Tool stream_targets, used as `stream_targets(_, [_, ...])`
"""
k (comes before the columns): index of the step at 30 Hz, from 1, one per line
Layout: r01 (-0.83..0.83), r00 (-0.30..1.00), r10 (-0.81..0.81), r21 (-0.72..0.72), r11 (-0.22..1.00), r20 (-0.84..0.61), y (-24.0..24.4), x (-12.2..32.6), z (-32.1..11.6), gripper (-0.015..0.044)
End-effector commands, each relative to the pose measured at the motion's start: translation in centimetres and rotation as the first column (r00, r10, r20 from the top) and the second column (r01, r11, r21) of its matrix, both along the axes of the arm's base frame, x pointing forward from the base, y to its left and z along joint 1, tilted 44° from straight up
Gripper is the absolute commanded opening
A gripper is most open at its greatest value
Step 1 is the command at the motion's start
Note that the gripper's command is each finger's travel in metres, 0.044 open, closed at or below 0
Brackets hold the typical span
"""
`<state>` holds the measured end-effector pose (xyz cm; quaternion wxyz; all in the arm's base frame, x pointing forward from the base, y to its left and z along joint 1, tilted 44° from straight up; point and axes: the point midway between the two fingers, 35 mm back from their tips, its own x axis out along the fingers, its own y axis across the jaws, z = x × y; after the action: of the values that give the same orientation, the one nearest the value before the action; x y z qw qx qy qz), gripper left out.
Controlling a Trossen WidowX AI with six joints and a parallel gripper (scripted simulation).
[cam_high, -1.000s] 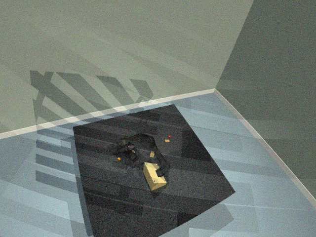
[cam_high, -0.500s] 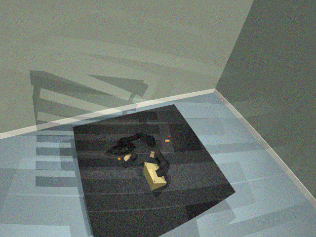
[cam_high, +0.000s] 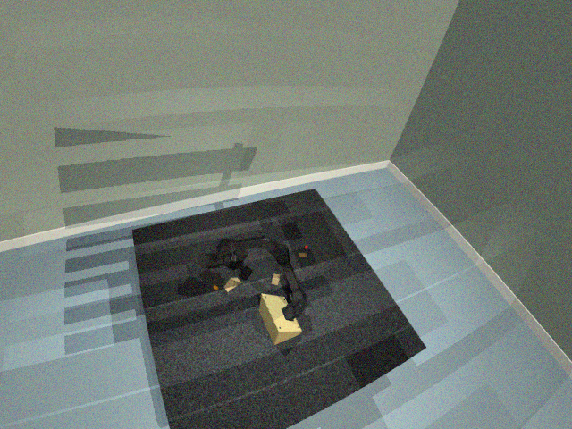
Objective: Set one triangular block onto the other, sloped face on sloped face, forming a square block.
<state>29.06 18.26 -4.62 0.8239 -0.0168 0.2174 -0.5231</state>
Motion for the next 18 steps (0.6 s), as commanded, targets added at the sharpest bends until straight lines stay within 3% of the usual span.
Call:
stream_targets(1, [-0.004,1.000,0.005,0.004,1.000,-0.028,0.5,-0.3,0.8,0.0440])
stream_targets(4, [0.038,0.999,-0.037,0.049,0.998,-0.034,0.0,-0.1,0.7,0.0440])
stream_targets(7, [0.260,0.953,-0.217,0.203,0.944,-0.209,-3.3,0.0,-0.2,0.0440])
stream_targets(10, [0.435,0.876,-0.286,0.382,0.815,-0.389,-5.5,0.2,-1.0,0.0440])
stream_targets(14, [0.544,0.820,-0.197,0.626,0.558,-0.537,-7.1,1.6,-1.1,0.0440])
stream_targets(16, [0.537,0.831,-0.113,0.731,0.421,-0.545,-7.7,2.6,-0.5,0.0440])
stream_targets(18, [0.525,0.840,-0.080,0.766,0.370,-0.537,-8.0,3.0,-0.3,0.0440])
